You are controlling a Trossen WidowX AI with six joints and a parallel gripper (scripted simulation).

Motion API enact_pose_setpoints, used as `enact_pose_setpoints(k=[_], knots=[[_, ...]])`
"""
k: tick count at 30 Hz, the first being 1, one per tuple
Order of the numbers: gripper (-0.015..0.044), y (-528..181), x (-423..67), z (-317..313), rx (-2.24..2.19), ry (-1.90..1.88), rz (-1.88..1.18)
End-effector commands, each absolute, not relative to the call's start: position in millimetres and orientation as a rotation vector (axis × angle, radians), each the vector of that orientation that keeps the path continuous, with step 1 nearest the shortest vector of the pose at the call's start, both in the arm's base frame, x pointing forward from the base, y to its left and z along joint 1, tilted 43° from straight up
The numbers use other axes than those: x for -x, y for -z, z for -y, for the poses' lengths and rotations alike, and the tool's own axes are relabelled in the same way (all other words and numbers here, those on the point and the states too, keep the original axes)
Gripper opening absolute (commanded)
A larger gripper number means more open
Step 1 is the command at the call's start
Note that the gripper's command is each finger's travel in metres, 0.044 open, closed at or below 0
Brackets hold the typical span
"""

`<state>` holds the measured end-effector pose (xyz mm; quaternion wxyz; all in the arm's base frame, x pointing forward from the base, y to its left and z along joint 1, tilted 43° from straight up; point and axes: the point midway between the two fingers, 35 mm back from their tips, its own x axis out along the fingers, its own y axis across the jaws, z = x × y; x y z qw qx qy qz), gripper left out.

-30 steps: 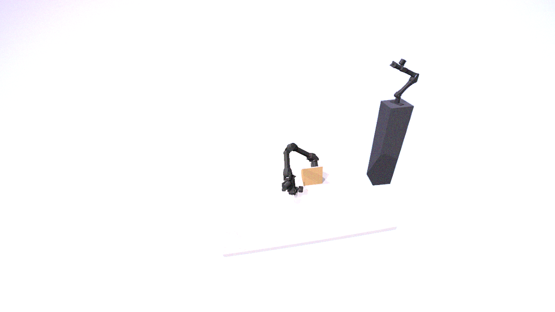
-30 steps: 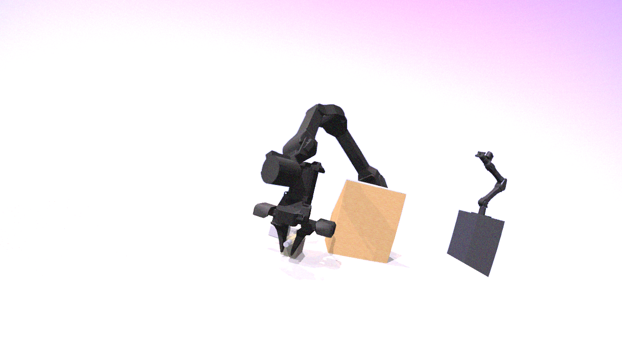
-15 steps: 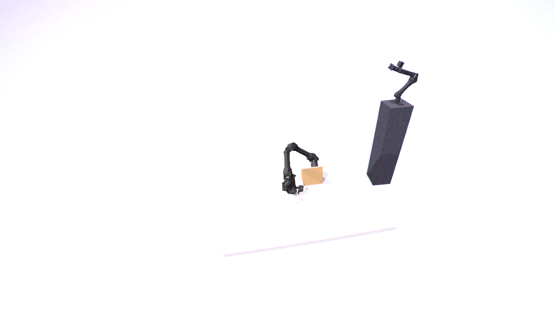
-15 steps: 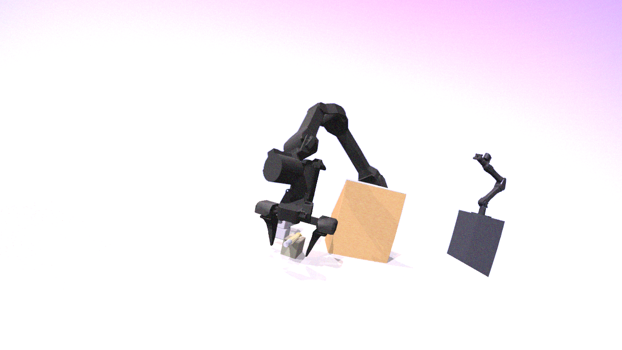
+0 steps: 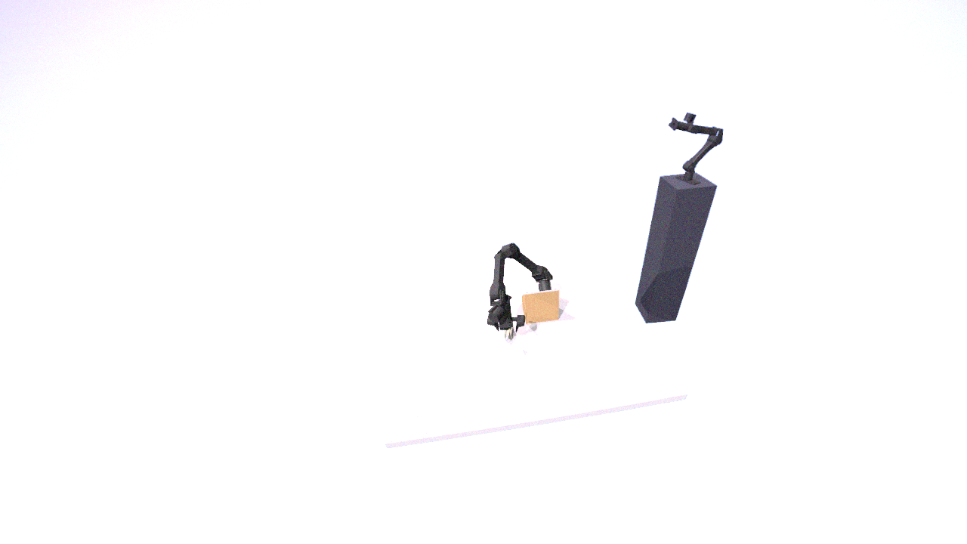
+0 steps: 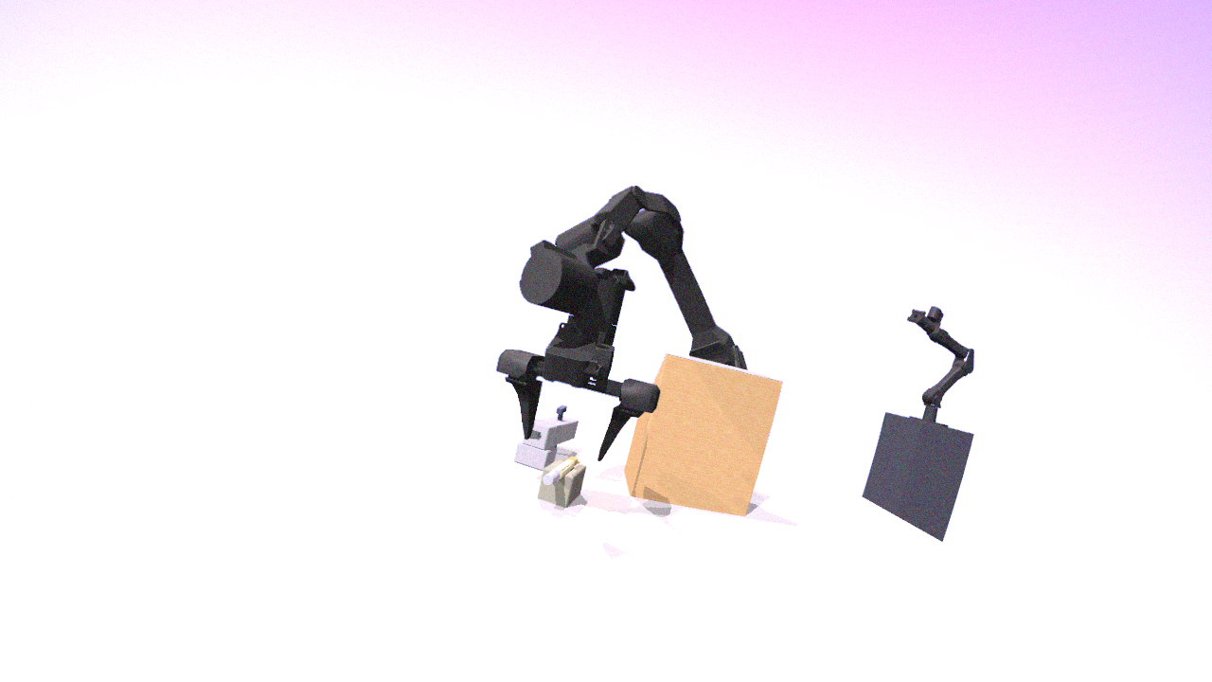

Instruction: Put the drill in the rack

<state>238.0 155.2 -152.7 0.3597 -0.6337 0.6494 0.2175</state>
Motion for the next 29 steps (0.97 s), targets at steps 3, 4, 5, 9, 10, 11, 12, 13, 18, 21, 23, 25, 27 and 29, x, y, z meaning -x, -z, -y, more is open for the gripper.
enact_pose_setpoints(k=[3,4,5,9,10,11,12,13,18,21,23,25,27,29], knots=[[0.044,140,-239,-170,1.624,-0.561,-1.668],[0.044,144,-239,-164,1.626,-0.556,-1.664],[0.044,139,-240,-168,1.604,-0.539,-1.644],[0.044,96,-247,-193,1.418,-0.424,-1.493],[0.044,85,-248,-199,1.365,-0.399,-1.455],[0.044,74,-249,-204,1.312,-0.376,-1.418],[0.044,62,-249,-209,1.257,-0.356,-1.382],[0.044,51,-249,-214,1.201,-0.336,-1.347],[0.044,-3,-243,-231,0.912,-0.267,-1.189],[0.044,-34,-237,-238,0.729,-0.242,-1.104],[0.044,-54,-231,-241,0.604,-0.232,-1.053],[0.044,-74,-225,-242,0.474,-0.227,-1.002],[0.044,-94,-218,-242,0.342,-0.226,-0.956],[0.044,-112,-210,-241,0.208,-0.23,-0.914]])
